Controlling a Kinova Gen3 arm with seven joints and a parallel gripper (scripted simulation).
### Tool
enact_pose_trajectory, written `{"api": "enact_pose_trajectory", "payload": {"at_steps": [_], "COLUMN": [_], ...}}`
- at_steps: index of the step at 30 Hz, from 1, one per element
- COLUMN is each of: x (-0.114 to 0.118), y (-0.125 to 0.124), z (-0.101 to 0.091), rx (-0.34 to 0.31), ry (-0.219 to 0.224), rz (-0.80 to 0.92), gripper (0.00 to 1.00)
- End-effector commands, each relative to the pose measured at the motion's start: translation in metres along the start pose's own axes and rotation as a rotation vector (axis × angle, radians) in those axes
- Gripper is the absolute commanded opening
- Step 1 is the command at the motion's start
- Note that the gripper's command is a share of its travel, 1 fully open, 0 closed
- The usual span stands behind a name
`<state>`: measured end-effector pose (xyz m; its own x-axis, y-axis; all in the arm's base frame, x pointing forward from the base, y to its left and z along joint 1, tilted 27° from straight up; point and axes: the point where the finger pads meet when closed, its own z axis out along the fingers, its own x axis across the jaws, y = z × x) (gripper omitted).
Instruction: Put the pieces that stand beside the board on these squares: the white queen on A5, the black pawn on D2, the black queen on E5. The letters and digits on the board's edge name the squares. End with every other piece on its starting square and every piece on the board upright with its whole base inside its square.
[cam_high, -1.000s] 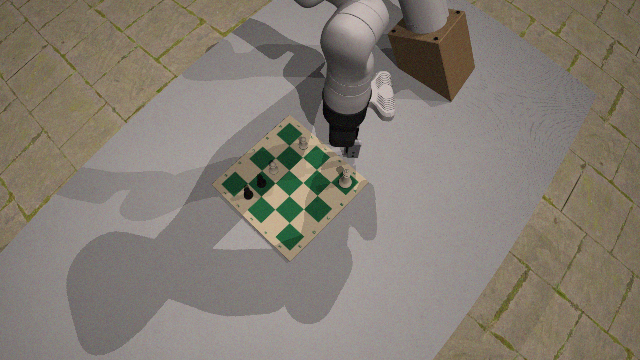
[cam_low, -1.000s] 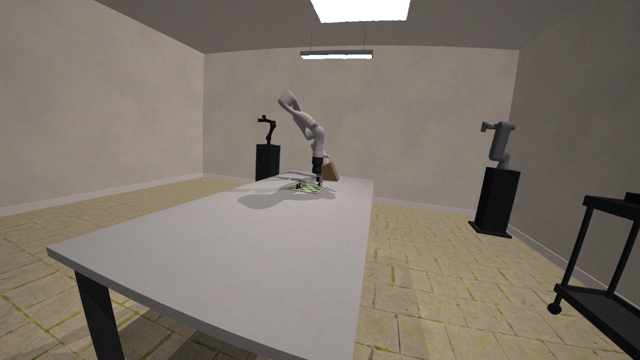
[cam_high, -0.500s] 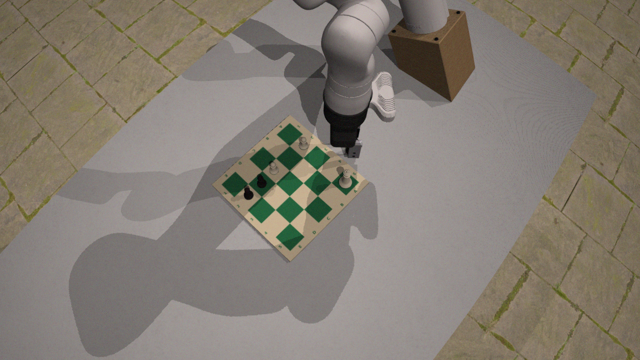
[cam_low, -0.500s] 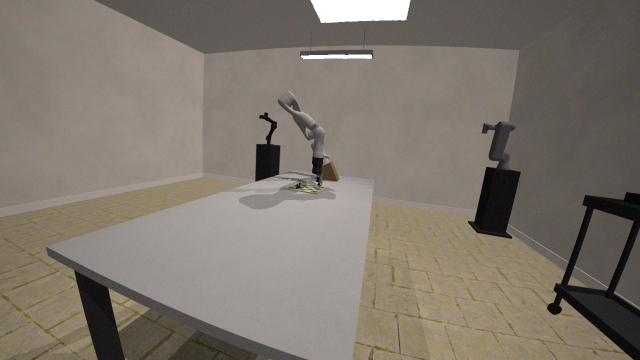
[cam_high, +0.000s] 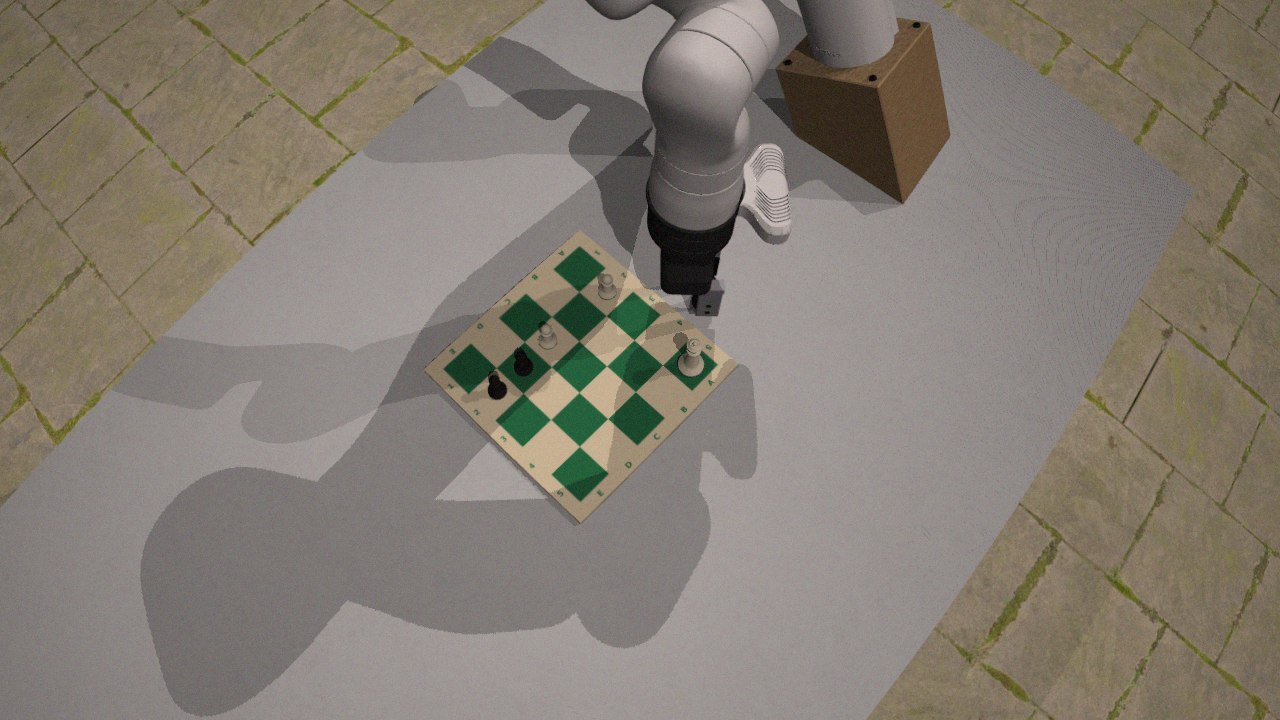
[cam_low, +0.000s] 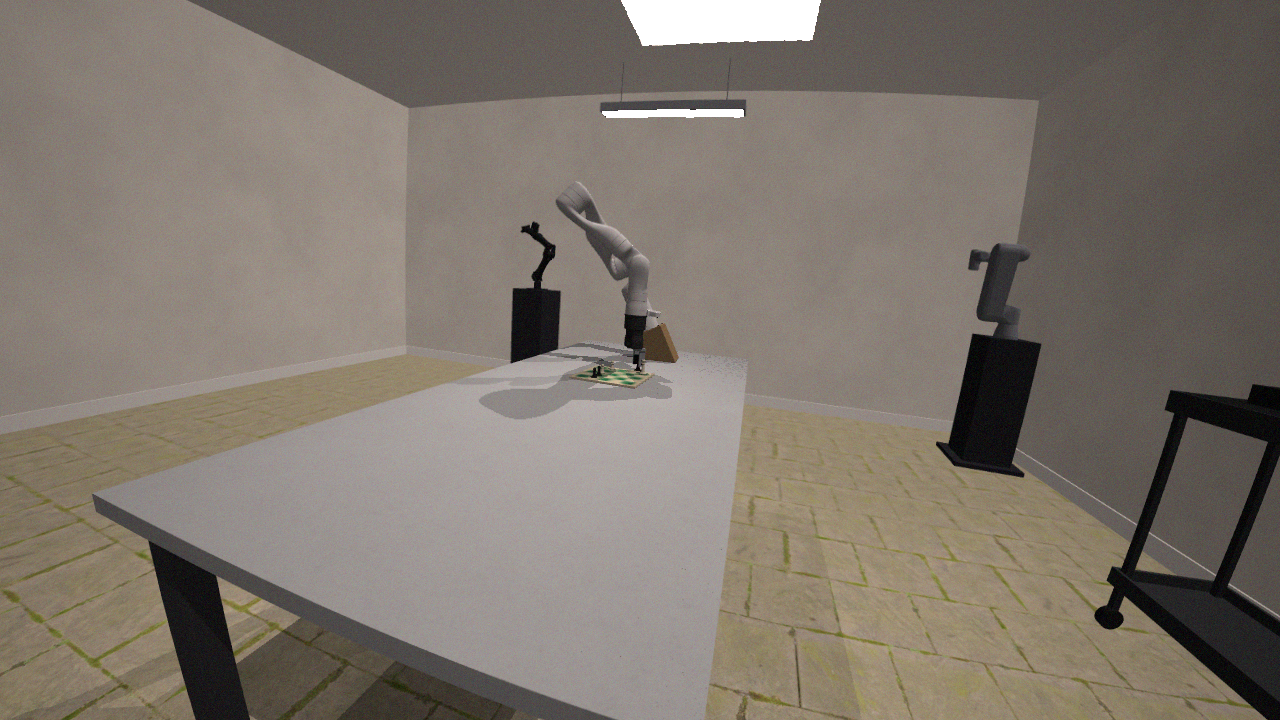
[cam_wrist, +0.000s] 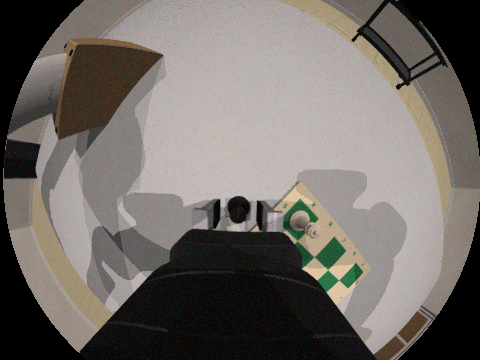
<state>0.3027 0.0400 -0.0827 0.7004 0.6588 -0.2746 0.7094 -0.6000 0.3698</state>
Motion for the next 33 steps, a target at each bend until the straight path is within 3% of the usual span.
{"api": "enact_pose_trajectory", "payload": {"at_steps": [1, 7, 8, 33], "x": [0.0005, 0.0005, 0.0005, 0.0005], "y": [0.0001, 0.0001, 0.0001, 0.0001], "z": [-0.0005, -0.0005, -0.0005, -0.0005], "rx": [0.0, 0.0, 0.0, 0.0], "ry": [0.002, 0.002, 0.002, 0.002], "rz": [0.0, 0.0, 0.0, 0.0], "gripper": [0.79, 0.79, 0.0, 0.0]}}
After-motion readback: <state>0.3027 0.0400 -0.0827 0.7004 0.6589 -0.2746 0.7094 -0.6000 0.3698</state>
